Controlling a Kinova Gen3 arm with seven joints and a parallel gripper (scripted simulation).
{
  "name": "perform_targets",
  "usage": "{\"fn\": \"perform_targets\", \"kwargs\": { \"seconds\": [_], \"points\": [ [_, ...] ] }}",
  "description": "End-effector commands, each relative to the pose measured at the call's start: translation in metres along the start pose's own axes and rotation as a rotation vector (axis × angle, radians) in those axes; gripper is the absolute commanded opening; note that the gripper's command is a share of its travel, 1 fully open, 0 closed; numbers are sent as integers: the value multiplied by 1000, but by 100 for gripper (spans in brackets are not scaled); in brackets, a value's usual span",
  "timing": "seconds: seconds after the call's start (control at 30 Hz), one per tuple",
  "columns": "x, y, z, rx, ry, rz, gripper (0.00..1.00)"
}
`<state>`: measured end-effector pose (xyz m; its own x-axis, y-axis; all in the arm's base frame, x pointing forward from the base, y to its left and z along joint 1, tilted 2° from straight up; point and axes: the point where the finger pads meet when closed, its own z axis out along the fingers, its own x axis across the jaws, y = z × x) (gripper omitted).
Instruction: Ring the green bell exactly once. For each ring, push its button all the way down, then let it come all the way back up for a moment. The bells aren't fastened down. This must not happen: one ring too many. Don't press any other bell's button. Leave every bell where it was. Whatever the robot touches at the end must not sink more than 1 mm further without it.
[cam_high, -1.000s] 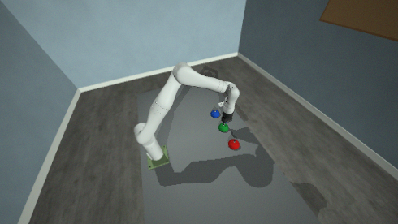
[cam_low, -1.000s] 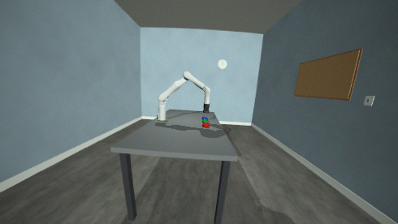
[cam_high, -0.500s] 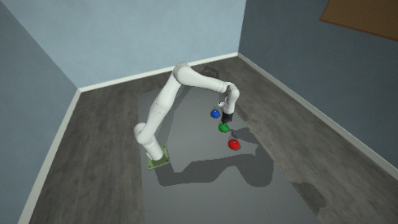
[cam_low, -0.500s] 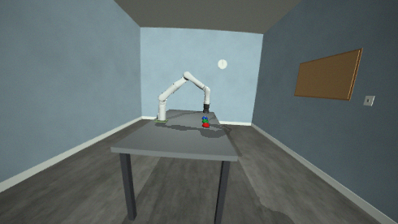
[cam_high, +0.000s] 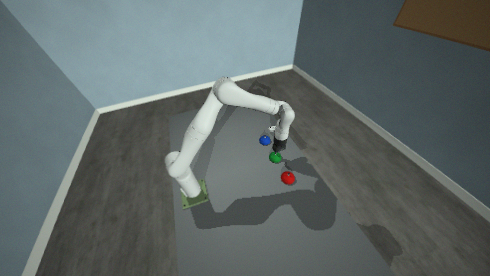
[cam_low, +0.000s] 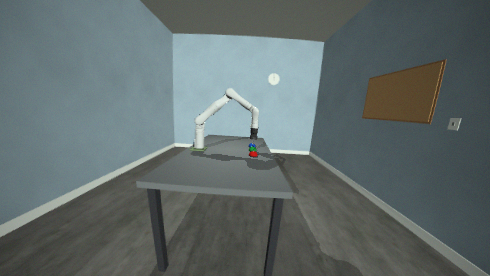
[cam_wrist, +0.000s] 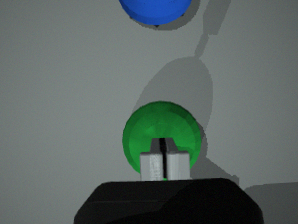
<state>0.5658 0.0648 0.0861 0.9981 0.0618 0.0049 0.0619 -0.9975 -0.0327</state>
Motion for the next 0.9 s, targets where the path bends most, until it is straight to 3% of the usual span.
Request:
{"fn": "perform_targets", "kwargs": {
  "seconds": [0.0, 0.87],
  "points": [
    [1, 0, -1, 0, 3, 0, 17],
    [1, 0, 9, 0, 3, 0, 17]
  ]
}}
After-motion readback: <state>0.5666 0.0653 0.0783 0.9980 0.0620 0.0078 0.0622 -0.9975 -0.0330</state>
